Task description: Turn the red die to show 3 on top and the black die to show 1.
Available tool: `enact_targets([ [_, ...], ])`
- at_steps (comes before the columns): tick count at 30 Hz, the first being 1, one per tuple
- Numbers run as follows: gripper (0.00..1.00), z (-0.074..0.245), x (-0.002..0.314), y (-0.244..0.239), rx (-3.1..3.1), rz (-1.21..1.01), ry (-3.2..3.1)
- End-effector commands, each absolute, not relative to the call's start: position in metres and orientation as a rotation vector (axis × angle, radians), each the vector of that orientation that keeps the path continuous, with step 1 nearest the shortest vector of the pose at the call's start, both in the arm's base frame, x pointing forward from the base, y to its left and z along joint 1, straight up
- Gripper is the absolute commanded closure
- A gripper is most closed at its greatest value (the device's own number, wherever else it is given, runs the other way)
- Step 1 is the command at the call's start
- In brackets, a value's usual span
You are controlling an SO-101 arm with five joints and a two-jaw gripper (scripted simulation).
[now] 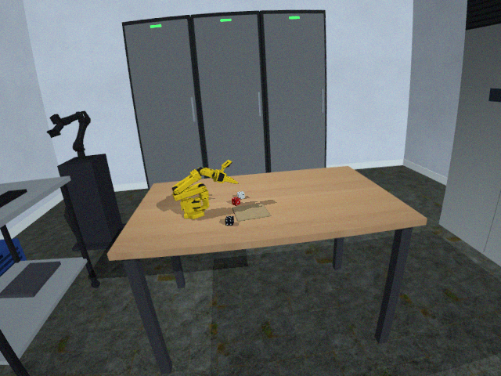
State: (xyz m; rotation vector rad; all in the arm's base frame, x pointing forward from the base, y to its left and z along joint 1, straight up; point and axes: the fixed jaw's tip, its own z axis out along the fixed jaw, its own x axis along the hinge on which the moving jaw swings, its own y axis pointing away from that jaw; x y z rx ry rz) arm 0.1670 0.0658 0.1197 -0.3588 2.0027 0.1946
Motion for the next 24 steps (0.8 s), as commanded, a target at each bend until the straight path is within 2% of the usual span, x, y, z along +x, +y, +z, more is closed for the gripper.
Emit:
enact_targets([
  [1,0.65,0.125,0.166,0.067,-0.355,0.21,1.983],
  [24,0.65,0.14,0.162,0.088,-0.78,0.113,2.458],
])
